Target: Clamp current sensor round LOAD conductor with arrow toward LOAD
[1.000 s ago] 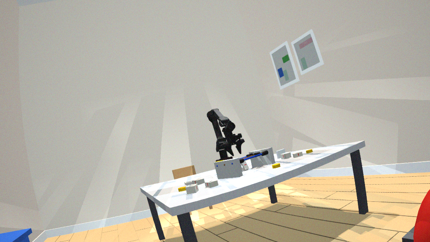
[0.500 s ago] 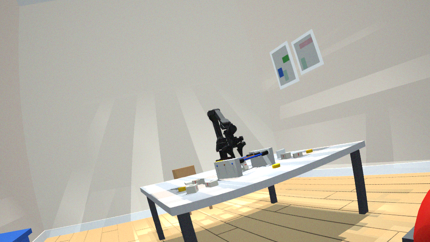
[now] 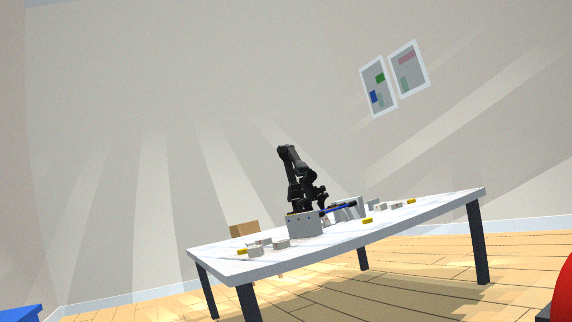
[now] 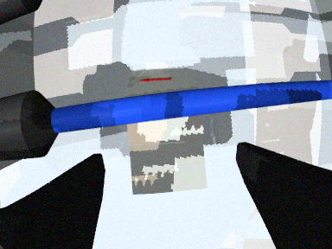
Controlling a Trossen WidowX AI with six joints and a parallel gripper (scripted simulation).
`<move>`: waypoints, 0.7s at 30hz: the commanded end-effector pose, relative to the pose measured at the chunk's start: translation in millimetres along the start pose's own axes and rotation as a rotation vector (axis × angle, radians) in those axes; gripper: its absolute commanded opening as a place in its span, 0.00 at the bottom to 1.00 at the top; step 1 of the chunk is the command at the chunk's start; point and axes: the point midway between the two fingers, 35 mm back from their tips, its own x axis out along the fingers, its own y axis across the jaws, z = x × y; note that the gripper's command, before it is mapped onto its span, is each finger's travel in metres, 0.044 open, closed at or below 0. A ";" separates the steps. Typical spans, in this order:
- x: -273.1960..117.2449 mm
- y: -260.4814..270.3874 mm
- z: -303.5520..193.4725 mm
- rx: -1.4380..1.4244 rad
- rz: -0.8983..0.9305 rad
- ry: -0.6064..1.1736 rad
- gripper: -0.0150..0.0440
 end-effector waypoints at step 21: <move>10.1 0.9 -1.7 0.000 0.002 0.002 0.45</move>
